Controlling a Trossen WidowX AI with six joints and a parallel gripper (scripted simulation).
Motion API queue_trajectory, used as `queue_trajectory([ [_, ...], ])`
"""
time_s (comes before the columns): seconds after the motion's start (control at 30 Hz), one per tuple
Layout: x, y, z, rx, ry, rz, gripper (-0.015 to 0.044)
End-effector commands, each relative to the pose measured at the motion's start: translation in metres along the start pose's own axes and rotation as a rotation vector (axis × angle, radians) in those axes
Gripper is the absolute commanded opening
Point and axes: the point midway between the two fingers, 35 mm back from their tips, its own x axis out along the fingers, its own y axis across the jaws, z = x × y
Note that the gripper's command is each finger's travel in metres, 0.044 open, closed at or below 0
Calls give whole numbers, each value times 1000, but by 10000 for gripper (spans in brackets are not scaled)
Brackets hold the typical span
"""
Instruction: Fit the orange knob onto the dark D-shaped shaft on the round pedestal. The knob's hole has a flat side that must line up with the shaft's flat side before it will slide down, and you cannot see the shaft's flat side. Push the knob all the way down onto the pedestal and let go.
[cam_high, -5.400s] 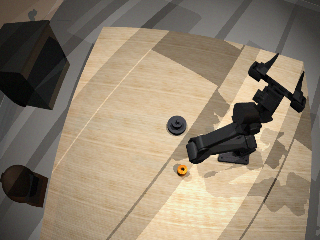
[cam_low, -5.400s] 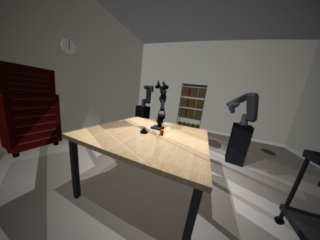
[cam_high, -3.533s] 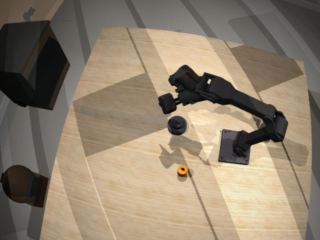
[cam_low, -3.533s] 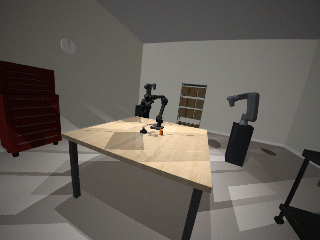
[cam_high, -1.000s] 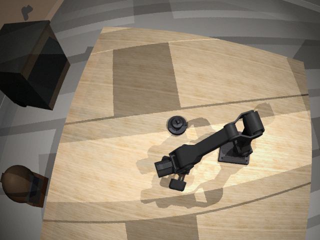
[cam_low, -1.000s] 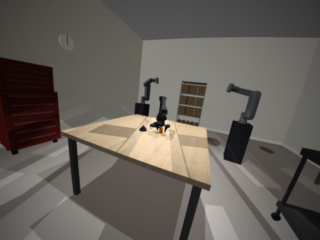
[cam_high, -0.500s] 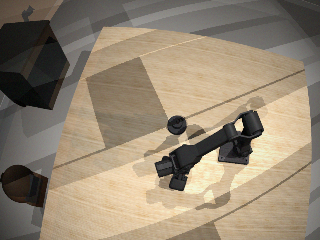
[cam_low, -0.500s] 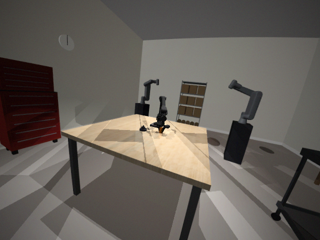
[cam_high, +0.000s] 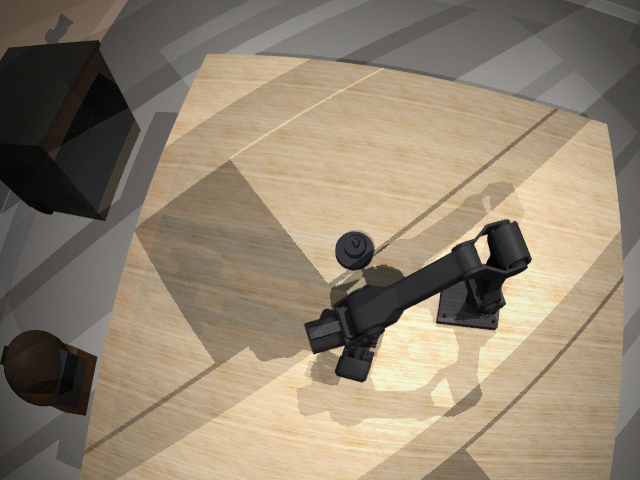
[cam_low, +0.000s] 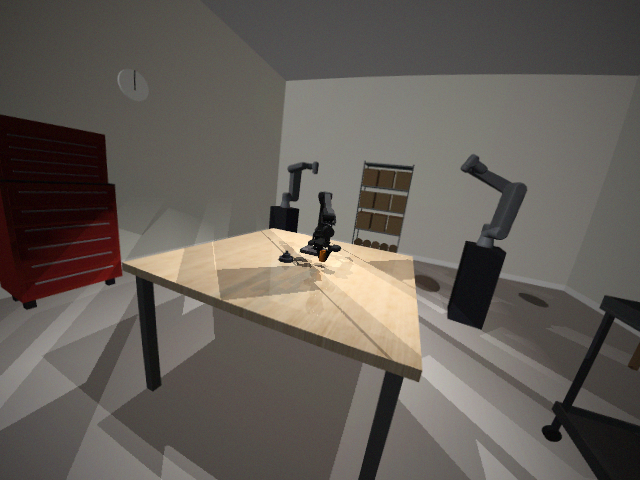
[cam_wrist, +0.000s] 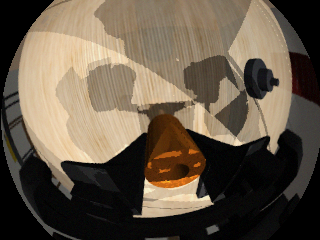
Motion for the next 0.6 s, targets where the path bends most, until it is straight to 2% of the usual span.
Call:
queue_trajectory([
  [0.0,-24,2,4,-2,-14,7,0],
  [0.57,-110,-4,-5,-2,-14,6,0],
])
